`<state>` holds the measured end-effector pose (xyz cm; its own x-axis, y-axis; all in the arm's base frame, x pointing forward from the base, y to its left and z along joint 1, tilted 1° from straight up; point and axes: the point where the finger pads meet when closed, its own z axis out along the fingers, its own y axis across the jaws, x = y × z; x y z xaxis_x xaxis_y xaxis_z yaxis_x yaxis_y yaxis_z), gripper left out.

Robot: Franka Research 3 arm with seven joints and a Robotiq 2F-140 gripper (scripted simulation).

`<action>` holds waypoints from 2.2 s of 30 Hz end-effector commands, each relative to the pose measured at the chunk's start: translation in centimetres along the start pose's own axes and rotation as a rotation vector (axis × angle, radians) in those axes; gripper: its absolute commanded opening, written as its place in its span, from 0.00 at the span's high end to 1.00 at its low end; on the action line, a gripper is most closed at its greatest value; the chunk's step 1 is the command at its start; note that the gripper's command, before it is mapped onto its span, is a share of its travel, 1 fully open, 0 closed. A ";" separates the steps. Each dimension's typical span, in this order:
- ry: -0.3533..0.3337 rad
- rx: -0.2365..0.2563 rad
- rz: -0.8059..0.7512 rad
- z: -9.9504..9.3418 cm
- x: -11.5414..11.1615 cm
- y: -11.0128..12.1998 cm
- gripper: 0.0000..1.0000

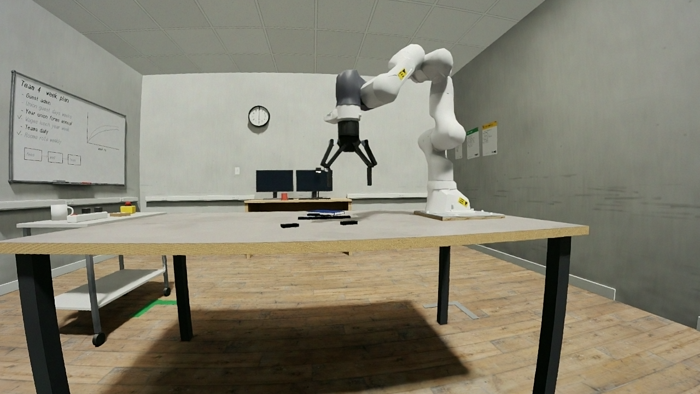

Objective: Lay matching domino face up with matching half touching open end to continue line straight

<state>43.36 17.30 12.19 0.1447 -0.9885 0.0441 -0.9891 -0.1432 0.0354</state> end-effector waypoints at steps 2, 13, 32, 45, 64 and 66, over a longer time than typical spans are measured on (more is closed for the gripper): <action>-0.044 0.032 -0.222 -0.2 -0.1 -0.5 0.00; -0.044 0.032 -0.222 -0.2 -0.1 -0.5 0.00; -0.044 0.032 -0.222 -0.2 -0.1 -0.5 0.00; -0.044 0.032 -0.222 -0.2 -0.1 -0.5 0.00; -0.079 -0.002 0.378 1.7 0.2 0.7 0.00; -0.086 -0.009 0.438 1.9 0.3 0.9 0.00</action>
<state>42.38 16.71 10.54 -0.0478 -0.9978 -0.0455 -0.9978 0.0456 0.0479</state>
